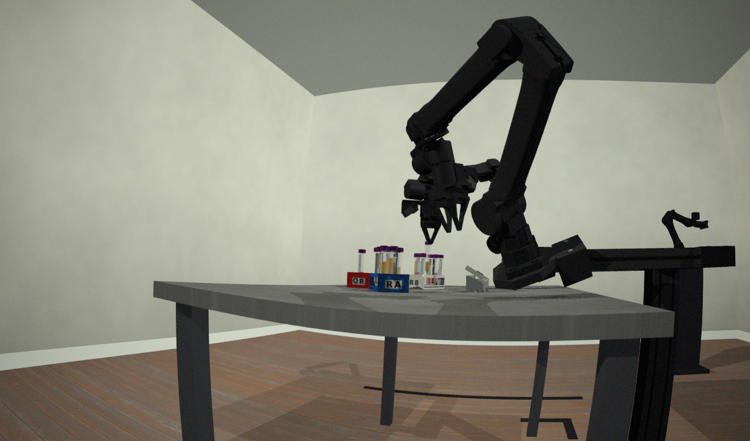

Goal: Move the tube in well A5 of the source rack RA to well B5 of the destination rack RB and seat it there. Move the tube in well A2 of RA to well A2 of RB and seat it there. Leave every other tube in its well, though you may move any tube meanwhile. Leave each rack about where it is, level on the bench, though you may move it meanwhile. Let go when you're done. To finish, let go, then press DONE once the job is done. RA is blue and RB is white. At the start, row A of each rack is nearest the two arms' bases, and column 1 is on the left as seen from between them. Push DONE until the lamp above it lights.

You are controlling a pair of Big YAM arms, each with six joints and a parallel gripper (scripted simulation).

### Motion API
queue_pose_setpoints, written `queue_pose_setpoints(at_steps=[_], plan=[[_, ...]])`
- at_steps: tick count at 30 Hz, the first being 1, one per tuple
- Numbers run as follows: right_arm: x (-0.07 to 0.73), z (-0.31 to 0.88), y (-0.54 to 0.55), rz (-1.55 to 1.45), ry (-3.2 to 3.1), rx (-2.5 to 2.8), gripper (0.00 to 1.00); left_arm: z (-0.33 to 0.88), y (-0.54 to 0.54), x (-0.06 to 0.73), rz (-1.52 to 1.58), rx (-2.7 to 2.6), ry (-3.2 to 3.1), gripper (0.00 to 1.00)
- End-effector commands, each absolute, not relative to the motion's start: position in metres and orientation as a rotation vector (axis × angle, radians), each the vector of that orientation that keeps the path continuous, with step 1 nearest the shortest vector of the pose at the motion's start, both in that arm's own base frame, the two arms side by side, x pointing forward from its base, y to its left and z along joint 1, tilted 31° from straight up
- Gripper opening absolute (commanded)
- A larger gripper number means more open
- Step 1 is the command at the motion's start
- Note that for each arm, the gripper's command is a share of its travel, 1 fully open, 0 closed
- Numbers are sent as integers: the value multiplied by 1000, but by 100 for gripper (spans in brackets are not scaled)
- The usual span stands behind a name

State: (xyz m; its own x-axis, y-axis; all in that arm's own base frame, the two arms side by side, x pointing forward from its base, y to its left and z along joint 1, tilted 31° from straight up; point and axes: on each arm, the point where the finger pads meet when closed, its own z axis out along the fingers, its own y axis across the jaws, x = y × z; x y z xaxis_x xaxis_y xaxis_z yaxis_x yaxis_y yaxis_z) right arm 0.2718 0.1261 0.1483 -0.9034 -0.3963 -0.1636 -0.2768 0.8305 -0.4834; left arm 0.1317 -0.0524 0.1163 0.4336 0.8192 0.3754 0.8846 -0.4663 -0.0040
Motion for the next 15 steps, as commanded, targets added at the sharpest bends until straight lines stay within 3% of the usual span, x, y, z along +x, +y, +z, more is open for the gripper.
queue_pose_setpoints(at_steps=[1, 15], plan=[[272, 143, 123, -686, 2761, -527, 0, 125, -59, 137, -492, -2502, -1516, 30], [278, 155, 131, -654, 2742, -509, 0, 125, -59, 137, -492, -2502, -1516, 30]])
